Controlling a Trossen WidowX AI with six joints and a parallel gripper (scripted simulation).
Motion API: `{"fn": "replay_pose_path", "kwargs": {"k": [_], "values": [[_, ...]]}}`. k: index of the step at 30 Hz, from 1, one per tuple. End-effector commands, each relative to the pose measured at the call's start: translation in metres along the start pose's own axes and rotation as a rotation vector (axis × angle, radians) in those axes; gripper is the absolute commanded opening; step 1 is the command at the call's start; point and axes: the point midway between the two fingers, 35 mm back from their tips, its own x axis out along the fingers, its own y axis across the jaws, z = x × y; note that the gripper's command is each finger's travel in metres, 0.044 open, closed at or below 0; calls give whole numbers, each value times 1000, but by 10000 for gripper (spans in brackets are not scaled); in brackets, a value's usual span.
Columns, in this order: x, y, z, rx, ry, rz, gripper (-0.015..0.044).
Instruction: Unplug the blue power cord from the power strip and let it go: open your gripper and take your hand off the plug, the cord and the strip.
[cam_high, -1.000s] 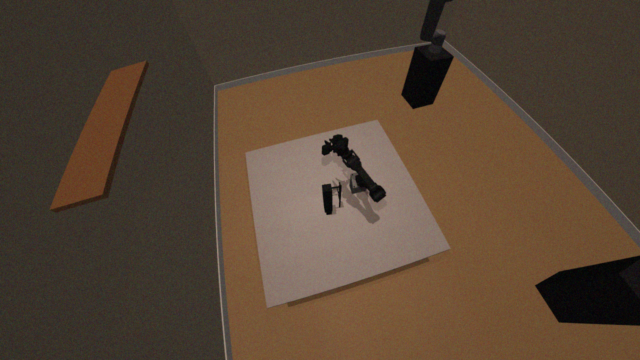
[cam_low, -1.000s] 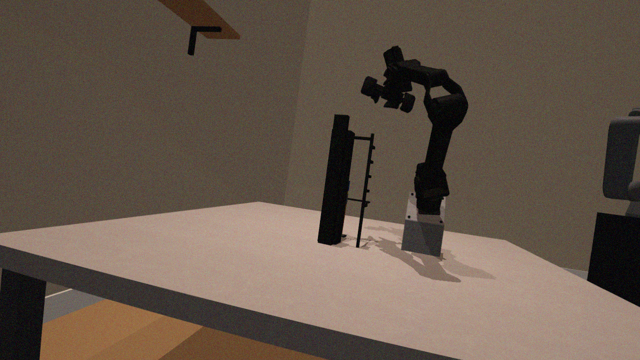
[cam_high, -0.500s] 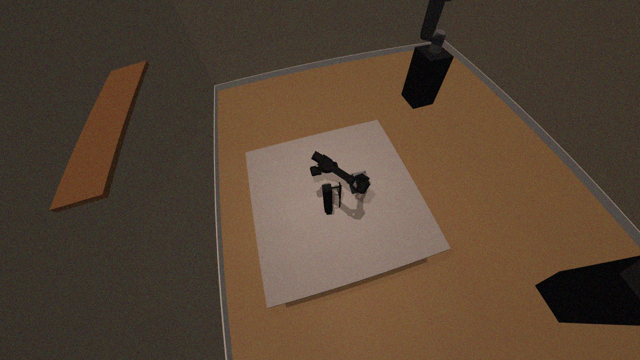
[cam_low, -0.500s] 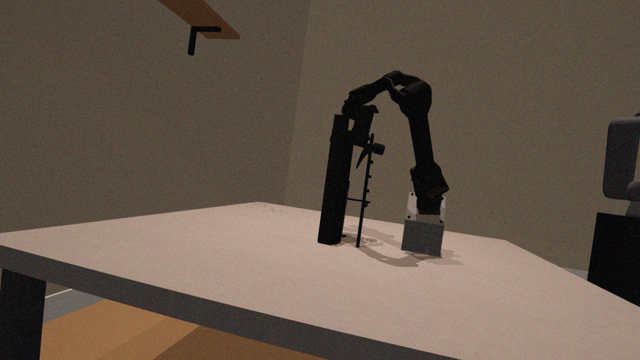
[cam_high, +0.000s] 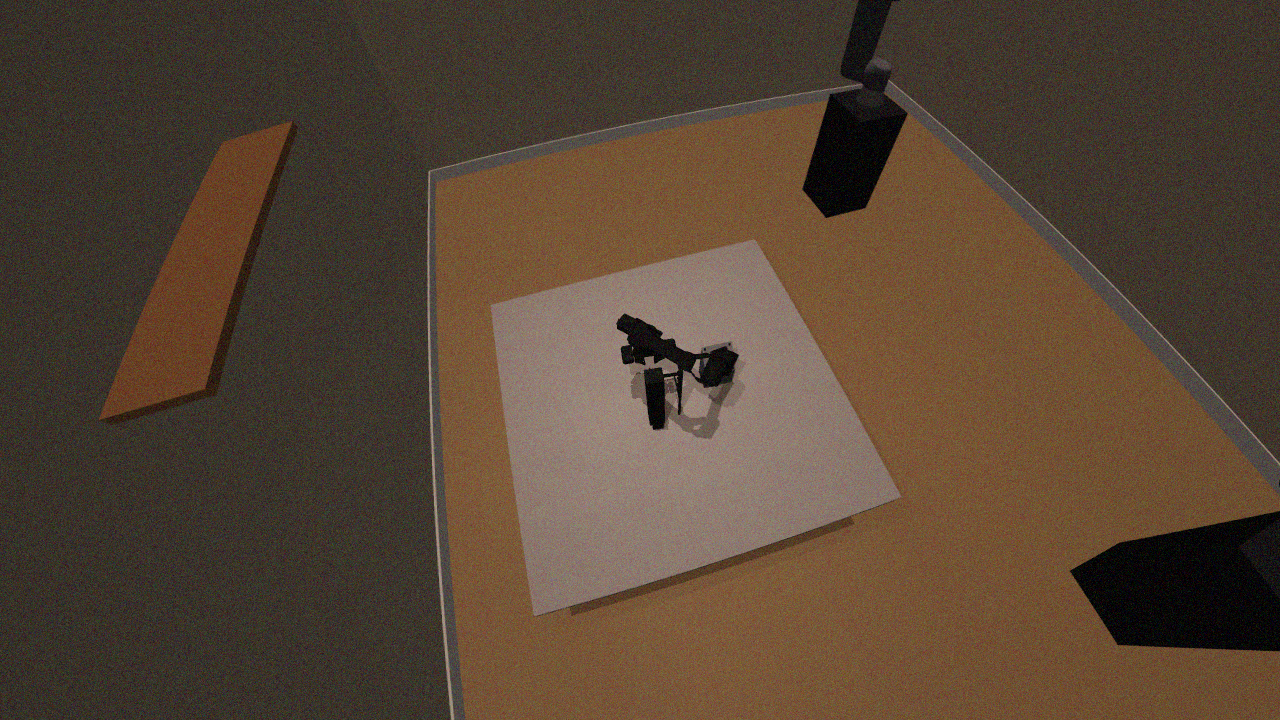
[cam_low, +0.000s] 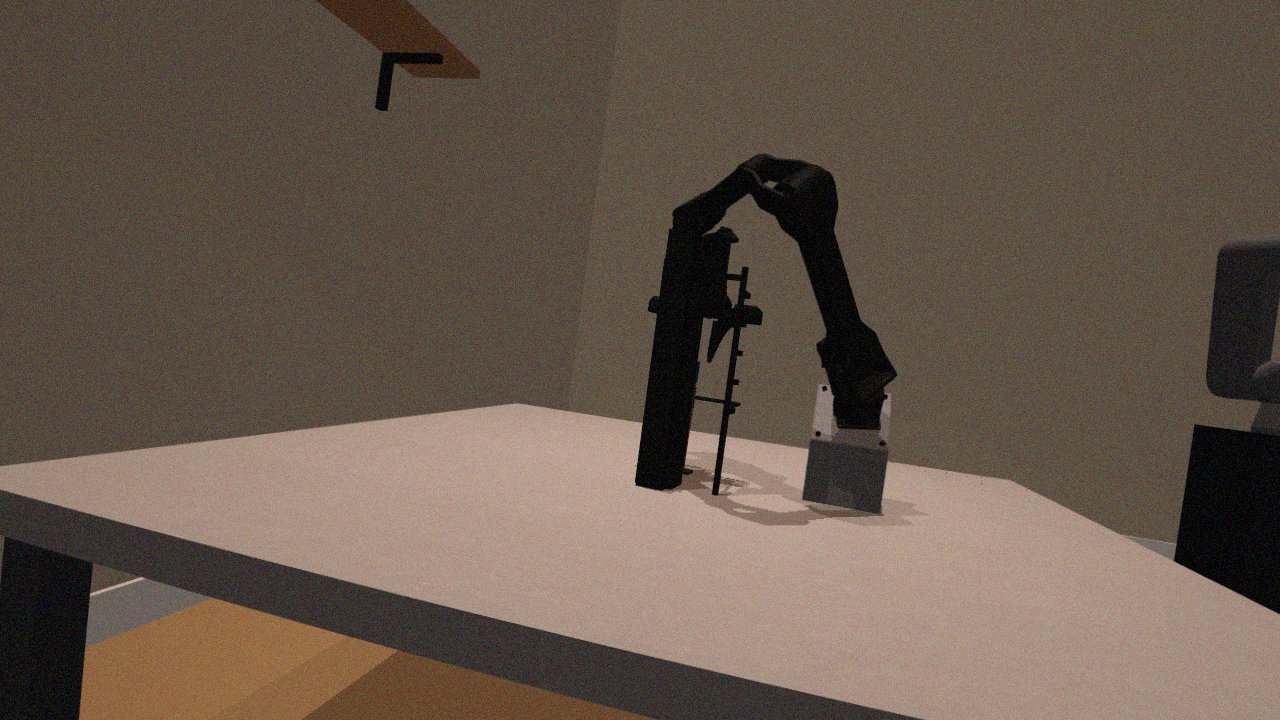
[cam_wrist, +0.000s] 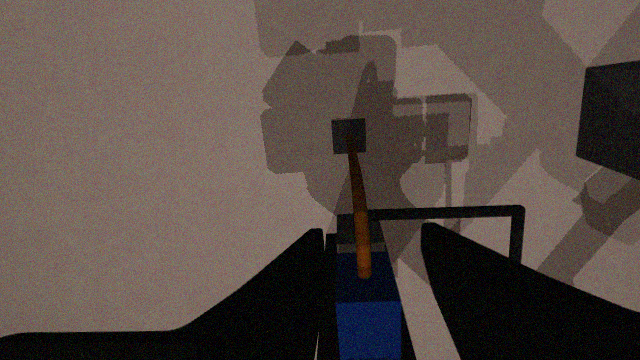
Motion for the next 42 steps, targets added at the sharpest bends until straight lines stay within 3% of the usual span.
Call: {"fn": "replay_pose_path", "kwargs": {"k": [1,39,42], "values": [[0,1,-6,4,5,1,160],[12,2,-40,4,7,1,160],[10,3,-40,-2,3,-1,81]]}}
